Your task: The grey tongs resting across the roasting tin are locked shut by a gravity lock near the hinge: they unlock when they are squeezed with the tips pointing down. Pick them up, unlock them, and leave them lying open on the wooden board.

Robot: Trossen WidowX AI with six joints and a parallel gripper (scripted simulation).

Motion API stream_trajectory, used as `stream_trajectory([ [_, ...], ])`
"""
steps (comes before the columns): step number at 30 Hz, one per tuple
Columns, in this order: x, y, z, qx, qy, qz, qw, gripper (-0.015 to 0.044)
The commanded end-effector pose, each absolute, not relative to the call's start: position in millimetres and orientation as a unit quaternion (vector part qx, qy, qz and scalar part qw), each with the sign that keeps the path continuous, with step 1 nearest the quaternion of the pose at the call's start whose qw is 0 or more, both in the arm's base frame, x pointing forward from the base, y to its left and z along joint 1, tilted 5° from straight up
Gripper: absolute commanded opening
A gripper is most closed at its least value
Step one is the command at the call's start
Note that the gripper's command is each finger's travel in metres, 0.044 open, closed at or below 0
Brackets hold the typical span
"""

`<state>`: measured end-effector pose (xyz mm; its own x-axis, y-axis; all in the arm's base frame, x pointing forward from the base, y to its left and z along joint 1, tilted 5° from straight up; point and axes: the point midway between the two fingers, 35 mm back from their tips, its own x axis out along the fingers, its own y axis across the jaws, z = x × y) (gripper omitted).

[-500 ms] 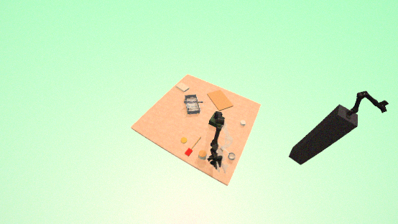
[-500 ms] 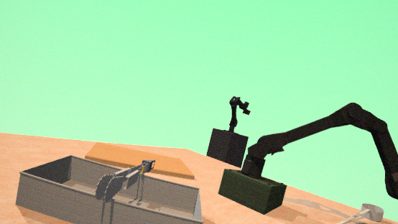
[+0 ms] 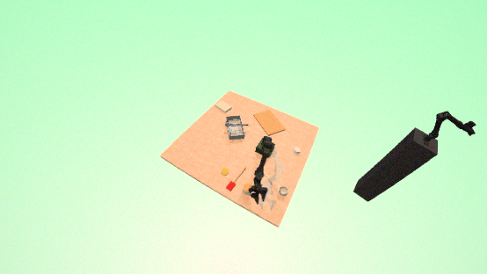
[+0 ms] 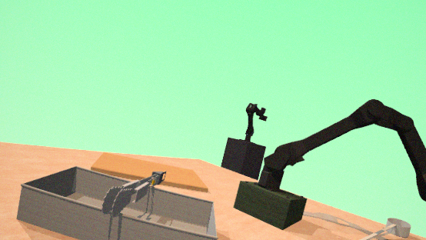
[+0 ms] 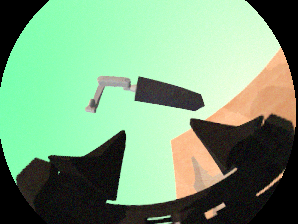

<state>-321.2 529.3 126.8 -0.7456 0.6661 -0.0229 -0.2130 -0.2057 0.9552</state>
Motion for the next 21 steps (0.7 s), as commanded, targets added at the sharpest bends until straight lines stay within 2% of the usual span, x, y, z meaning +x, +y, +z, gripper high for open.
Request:
stream_trajectory([
  [1, -307, 534, 145, 0.216, 0.54, 0.754, 0.305, 0.044],
  [12, -231, 572, 142, 0.244, 0.556, 0.7, 0.376, 0.044],
  [21, -84, 607, 120, 0.3, 0.603, 0.558, 0.484, 0.044],
])
